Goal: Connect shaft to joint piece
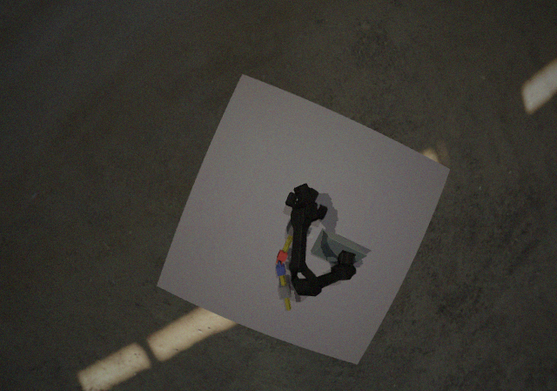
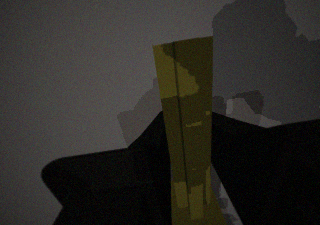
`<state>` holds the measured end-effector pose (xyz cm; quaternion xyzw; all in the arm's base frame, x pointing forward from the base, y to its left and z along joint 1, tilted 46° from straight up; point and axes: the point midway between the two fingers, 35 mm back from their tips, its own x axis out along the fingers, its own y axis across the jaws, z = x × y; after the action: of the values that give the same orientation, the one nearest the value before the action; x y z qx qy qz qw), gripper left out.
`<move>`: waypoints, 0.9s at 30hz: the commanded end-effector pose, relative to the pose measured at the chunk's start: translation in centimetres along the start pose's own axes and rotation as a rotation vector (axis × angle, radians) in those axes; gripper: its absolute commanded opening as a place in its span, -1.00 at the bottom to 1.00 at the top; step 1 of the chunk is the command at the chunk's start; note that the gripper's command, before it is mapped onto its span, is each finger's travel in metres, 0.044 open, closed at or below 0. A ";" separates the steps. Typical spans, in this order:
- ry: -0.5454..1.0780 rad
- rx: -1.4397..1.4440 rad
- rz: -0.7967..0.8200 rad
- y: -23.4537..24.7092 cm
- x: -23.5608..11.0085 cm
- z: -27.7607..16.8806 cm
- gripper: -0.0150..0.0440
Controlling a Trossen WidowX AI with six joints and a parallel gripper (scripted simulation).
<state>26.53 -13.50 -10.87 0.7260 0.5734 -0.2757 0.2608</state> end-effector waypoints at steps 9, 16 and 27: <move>0.003 0.004 0.001 0.0 0.1 -1.9 -0.49; 0.003 0.004 0.001 0.0 0.1 -2.9 -0.49; 0.004 0.004 0.001 0.0 0.1 -4.5 -0.49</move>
<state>26.95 -10.66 -8.02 0.7261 0.5740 -0.2757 0.2594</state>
